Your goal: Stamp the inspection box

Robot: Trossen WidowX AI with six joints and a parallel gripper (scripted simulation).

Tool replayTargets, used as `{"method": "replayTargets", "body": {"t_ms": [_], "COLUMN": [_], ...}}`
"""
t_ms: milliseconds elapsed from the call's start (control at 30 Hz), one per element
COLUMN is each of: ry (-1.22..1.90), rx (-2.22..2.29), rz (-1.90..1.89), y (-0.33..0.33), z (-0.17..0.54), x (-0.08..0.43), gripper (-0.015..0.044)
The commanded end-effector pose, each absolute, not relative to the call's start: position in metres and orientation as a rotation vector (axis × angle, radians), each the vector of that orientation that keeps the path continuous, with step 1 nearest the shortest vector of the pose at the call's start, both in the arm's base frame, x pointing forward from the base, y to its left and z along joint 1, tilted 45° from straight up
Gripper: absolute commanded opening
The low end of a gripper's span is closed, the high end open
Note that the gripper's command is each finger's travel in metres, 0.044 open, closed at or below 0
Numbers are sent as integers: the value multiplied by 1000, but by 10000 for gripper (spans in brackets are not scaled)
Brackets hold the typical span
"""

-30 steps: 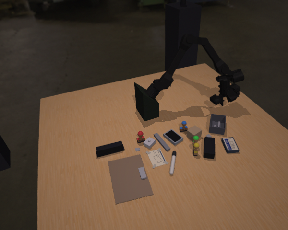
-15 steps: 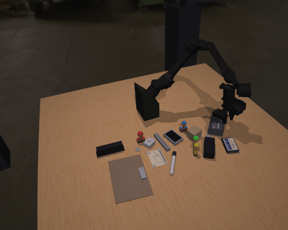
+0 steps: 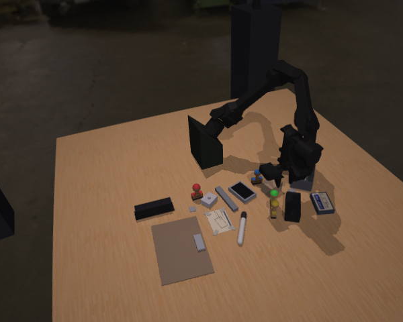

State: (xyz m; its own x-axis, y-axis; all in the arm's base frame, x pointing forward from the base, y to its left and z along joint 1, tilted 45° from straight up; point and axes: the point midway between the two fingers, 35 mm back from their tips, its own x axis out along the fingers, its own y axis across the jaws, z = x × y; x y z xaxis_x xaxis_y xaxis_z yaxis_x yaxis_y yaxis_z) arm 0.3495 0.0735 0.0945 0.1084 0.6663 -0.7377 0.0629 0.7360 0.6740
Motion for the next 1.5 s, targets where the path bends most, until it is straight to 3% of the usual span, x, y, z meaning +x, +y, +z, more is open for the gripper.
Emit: {"method": "replayTargets", "body": {"t_ms": [0,1467], "ry": [1438,1438], "rx": [708,709], "rz": [507,507], "y": [42,80], "z": [81,36], "x": [345,351], "gripper": [227,227]}}
